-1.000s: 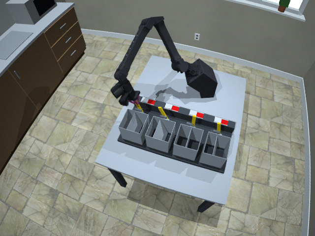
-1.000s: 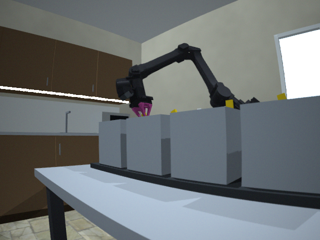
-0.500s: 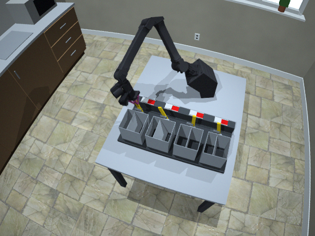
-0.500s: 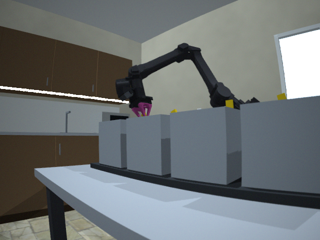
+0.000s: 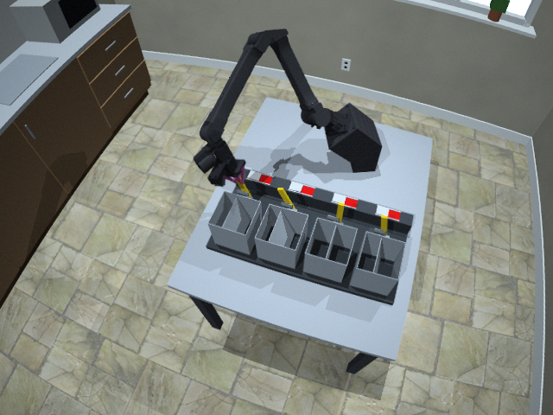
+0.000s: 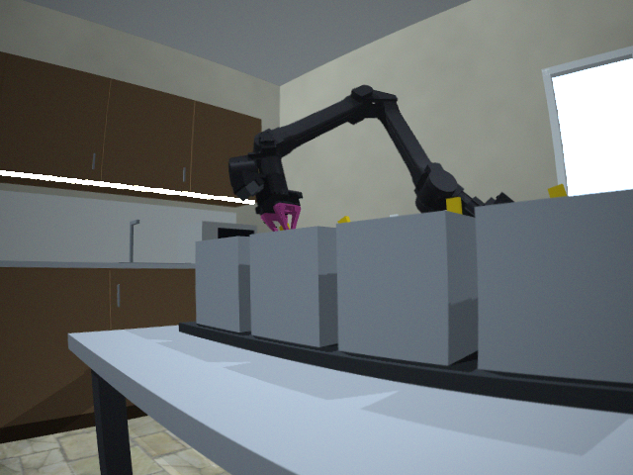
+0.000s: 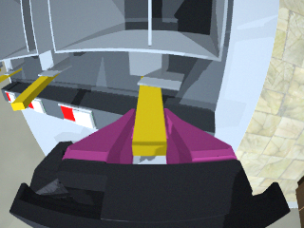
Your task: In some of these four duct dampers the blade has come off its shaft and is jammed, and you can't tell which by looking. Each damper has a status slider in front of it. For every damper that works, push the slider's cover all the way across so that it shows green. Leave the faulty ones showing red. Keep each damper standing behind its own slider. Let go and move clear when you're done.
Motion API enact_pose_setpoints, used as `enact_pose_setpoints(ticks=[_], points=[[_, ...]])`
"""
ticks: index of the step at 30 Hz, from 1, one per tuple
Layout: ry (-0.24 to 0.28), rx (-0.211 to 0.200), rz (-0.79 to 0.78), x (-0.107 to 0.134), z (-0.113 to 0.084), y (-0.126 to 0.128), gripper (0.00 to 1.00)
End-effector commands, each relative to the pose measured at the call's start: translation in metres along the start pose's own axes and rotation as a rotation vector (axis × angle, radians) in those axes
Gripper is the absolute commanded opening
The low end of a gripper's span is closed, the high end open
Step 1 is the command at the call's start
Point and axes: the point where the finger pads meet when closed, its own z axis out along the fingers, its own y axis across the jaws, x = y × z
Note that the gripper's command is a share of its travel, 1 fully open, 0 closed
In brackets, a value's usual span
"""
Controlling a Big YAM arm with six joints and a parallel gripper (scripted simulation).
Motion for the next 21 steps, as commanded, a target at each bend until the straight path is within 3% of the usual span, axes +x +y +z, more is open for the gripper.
enact_pose_setpoints(ticks=[1,8,21], points=[[0.0,0.003,0.001,-0.0053,-0.0031,-0.0109,0.25],[-0.004,0.006,0.002,-0.006,-0.0035,-0.0115,0.36],[-0.006,0.008,0.003,-0.0064,-0.0061,-0.0124,0.36]])
